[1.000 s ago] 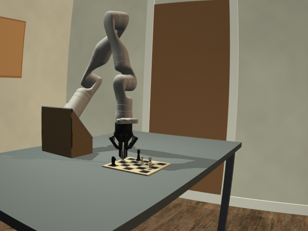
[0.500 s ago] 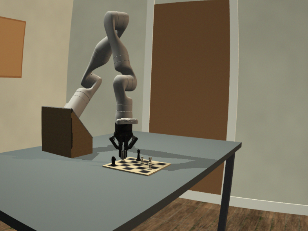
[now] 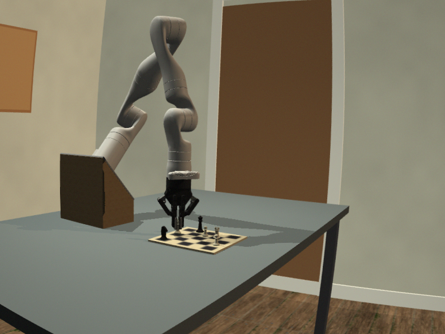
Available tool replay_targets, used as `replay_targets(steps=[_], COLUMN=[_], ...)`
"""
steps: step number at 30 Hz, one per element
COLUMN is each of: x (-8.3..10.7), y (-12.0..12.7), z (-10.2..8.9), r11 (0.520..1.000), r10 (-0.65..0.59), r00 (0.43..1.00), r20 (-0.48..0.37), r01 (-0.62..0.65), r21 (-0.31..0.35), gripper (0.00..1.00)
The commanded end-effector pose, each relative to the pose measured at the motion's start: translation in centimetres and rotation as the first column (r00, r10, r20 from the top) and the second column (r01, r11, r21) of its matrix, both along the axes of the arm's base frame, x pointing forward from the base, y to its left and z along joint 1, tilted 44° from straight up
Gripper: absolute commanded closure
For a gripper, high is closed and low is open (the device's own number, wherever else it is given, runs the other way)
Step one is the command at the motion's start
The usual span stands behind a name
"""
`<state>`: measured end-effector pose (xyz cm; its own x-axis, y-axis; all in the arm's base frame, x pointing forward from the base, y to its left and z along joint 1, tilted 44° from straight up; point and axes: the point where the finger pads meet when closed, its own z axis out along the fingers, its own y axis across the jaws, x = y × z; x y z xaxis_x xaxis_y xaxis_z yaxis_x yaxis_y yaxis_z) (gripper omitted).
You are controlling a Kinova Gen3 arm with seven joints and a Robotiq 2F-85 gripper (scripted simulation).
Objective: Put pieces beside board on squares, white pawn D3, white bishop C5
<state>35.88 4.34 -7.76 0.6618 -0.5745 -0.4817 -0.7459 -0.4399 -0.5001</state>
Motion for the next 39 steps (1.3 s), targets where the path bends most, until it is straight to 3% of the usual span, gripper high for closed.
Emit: replay_targets(steps=[1, 39], x=[0.04, 0.07], y=[-0.07, 0.23], z=[0.02, -0.29], r11=[1.000, 1.000], r10=[-0.001, -0.001], r00=[1.000, 1.000], r20=[0.001, 0.001], r01=[0.001, 0.001], r21=[-0.001, -0.001], gripper=[1.00, 1.00])
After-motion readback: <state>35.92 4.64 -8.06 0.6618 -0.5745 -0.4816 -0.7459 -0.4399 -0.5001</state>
